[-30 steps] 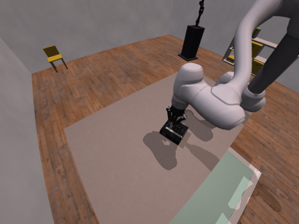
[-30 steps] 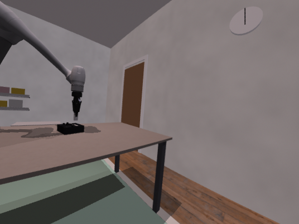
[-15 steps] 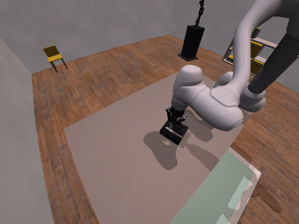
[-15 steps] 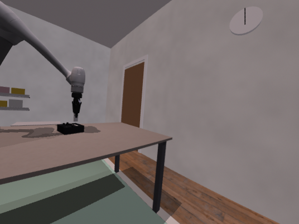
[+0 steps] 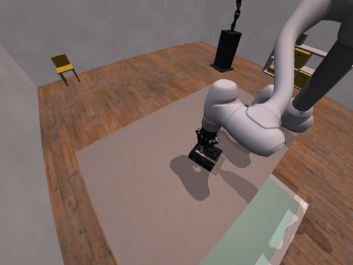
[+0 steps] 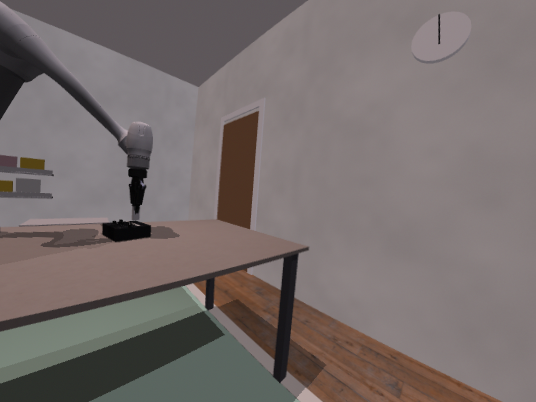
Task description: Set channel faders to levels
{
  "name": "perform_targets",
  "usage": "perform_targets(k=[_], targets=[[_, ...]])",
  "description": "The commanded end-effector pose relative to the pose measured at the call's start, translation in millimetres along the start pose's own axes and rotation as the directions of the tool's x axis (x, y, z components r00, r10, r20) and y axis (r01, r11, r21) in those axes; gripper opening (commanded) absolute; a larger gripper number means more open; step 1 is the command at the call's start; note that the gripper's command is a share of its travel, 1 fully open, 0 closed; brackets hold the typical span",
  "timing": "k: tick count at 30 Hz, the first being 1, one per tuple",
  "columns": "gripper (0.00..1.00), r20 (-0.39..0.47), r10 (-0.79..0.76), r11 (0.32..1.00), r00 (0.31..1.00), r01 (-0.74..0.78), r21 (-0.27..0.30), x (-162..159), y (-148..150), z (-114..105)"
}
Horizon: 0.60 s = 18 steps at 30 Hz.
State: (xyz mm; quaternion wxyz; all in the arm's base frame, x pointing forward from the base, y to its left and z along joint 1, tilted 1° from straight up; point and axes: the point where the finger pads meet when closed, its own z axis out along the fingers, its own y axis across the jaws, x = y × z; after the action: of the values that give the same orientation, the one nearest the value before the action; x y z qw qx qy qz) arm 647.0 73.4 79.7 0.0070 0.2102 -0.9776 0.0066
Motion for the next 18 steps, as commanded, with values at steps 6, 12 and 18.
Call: perform_targets(k=[6, 12, 18], targets=[[0.0, 0.0, 0.0, 1.0, 1.0, 0.0, 0.0, 0.0, 0.0, 2.4], [0.0, 0.0, 0.0, 1.0, 1.0, 0.0, 0.0, 0.0, 0.0, 3.4], [0.0, 0.0, 0.0, 1.0, 1.0, 0.0, 0.0, 0.0, 0.0, 3.5]])
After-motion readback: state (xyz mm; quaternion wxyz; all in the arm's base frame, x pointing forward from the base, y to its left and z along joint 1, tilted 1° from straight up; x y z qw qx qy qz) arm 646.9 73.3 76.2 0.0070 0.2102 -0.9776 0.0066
